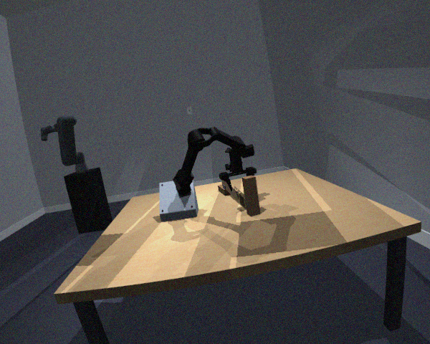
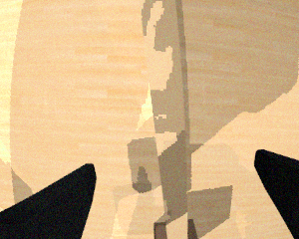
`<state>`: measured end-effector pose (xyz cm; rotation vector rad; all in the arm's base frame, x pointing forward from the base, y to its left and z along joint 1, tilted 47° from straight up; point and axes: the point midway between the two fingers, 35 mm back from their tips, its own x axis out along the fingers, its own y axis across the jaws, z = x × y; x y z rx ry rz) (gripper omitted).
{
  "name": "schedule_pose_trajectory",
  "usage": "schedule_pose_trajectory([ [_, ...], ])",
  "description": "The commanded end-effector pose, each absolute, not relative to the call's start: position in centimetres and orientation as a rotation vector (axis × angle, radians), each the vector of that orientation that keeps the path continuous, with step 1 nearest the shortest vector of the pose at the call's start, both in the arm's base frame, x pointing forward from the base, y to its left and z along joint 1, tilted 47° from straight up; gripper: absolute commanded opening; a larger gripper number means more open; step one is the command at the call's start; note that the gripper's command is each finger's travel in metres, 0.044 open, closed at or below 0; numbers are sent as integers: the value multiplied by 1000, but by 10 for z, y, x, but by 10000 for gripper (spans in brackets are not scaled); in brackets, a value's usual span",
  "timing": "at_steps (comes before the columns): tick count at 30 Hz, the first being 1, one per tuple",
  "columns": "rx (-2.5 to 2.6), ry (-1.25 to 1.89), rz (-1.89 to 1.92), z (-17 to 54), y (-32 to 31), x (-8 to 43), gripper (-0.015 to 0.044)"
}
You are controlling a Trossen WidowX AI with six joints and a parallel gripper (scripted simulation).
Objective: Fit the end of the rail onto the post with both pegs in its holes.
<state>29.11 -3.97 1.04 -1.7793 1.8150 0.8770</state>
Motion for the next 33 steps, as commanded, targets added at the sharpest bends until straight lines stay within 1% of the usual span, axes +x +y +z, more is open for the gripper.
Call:
schedule_pose_trajectory([
  [1,-1817,1833,907,11,-41,290,440],
  [33,-1817,1832,908,-21,-74,289,440],
])
